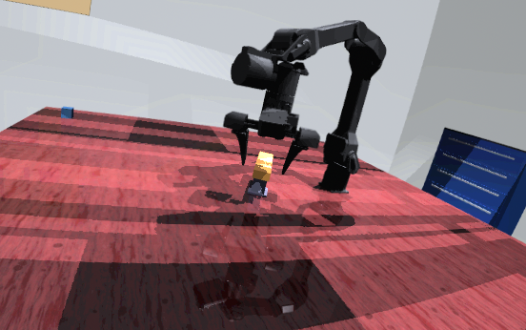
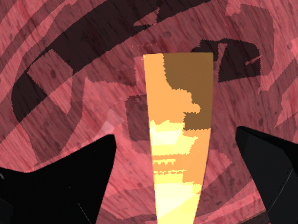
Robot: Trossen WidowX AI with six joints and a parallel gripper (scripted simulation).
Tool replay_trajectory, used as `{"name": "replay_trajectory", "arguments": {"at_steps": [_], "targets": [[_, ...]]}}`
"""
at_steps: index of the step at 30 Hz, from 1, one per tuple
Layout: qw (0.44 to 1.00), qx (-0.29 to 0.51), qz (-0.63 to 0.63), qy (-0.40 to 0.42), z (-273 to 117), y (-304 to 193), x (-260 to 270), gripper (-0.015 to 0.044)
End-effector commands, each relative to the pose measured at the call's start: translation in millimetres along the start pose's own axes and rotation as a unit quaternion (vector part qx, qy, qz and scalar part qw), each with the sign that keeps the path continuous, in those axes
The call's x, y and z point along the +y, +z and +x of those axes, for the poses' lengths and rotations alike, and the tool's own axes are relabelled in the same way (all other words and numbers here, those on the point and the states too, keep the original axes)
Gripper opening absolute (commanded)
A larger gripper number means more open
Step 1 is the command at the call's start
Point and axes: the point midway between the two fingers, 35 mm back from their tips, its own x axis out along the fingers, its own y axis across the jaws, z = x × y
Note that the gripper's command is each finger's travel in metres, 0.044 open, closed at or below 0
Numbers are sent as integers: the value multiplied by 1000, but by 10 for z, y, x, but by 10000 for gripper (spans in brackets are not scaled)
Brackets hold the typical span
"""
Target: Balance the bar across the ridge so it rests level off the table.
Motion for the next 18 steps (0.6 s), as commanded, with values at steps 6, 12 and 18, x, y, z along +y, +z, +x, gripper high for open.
{"name": "replay_trajectory", "arguments": {"at_steps": [6, 12, 18], "targets": [[1000, 0, 0, 0, -437, 32, -38, 440], [1000, 0, 0, 0, -999, -1, 0, 440], [1000, 0, 0, 0, -999, -1, 0, 440]]}}
